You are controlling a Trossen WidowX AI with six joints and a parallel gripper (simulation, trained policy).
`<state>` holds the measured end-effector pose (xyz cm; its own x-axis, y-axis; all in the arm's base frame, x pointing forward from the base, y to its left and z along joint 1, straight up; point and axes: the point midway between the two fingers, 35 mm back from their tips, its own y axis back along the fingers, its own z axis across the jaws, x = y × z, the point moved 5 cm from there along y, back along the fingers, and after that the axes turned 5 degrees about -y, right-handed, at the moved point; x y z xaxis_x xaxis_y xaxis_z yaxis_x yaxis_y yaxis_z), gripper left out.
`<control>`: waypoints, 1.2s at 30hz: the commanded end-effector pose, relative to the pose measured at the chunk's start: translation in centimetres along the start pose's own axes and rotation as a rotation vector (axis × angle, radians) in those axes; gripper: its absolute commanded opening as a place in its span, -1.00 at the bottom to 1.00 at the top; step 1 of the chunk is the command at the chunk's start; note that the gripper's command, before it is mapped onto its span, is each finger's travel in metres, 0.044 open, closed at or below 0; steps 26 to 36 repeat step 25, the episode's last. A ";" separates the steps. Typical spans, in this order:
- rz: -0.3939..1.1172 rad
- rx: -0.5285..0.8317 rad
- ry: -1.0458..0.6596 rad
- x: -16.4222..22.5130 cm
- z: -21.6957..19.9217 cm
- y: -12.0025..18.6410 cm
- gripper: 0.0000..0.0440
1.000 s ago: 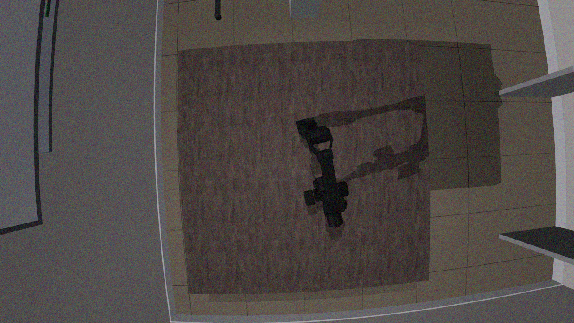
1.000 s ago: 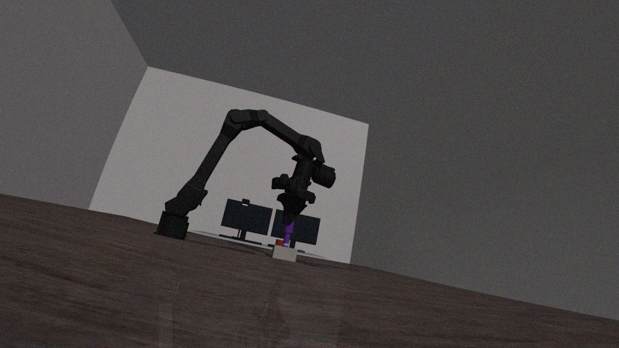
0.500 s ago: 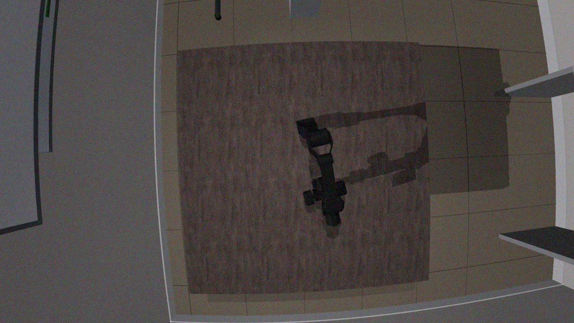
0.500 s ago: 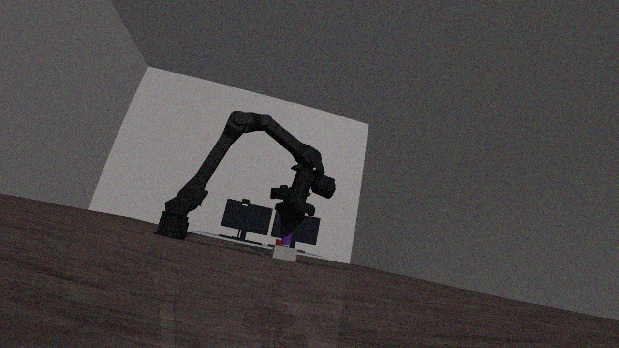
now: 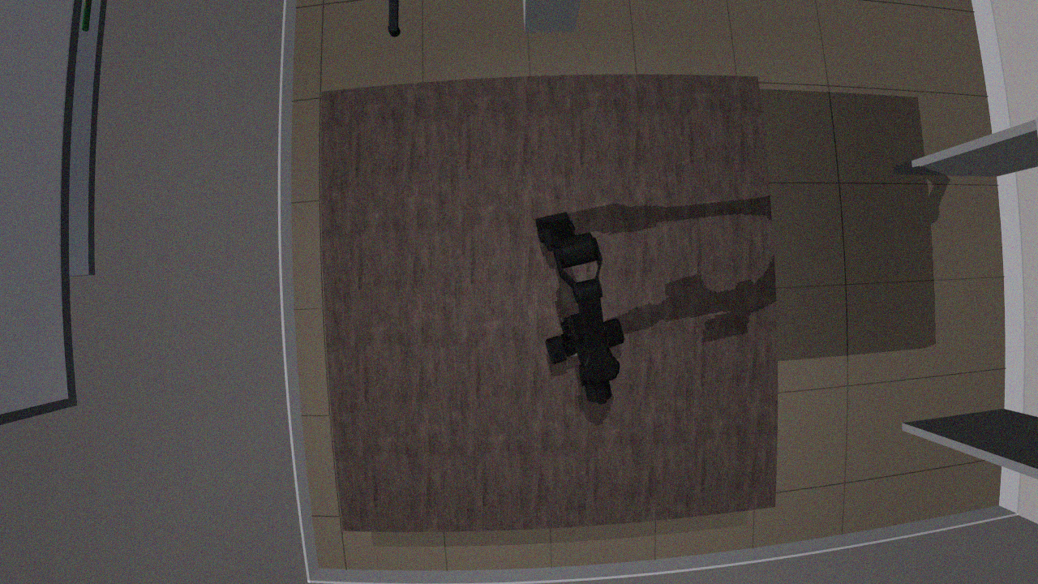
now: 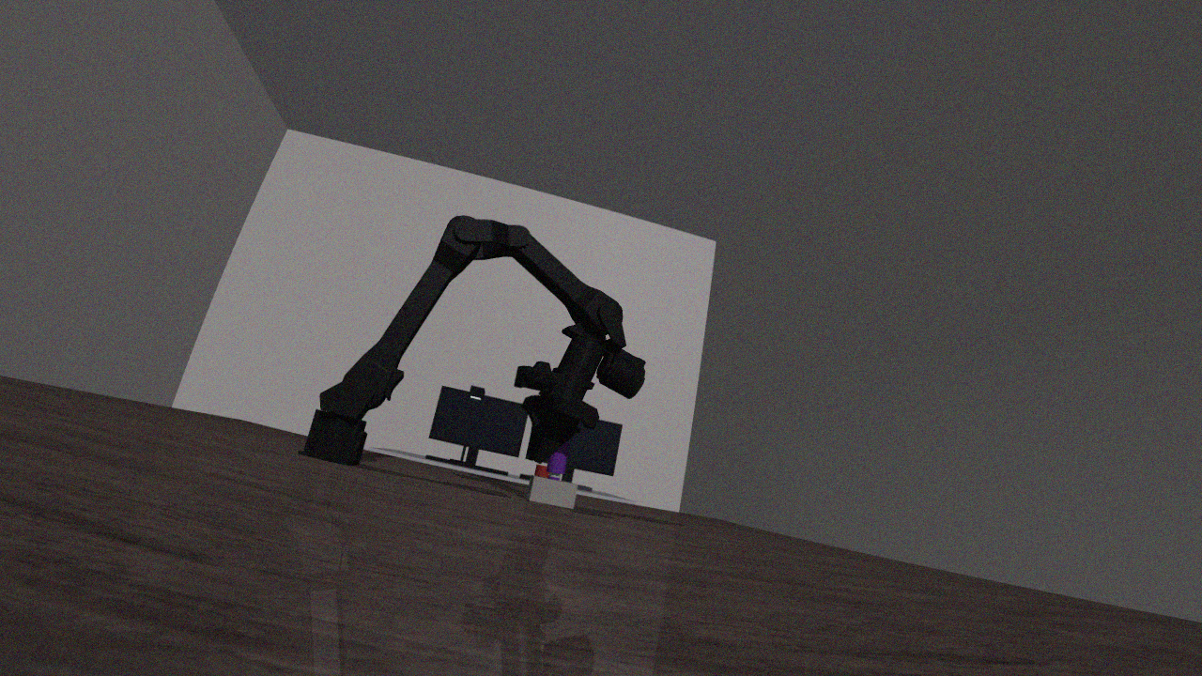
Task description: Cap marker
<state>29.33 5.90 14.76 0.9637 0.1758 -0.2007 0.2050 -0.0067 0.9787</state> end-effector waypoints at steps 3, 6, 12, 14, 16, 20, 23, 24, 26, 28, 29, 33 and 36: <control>0.000 0.011 0.012 -0.7 0.0 0.3 0.25; 0.009 0.012 0.018 -1.0 0.0 0.4 0.60; 0.054 0.017 0.020 -1.1 0.0 0.9 1.00; 0.077 0.020 0.019 -1.1 -0.1 1.6 1.00; 0.097 0.020 0.020 -1.1 -0.1 2.3 1.00; 0.126 0.020 0.021 -1.3 0.0 3.3 1.00; 0.143 0.020 0.023 -1.4 0.1 3.8 1.00; 0.149 0.021 0.024 -1.5 0.1 4.0 1.00; 0.155 0.021 0.025 -1.5 0.2 4.2 1.00; 0.155 0.021 0.025 -1.5 0.2 4.2 1.00; 0.155 0.021 0.025 -1.5 0.2 4.2 1.00; 0.155 0.021 0.025 -1.5 0.2 4.2 1.00; 0.155 0.021 0.025 -1.5 0.2 4.2 1.00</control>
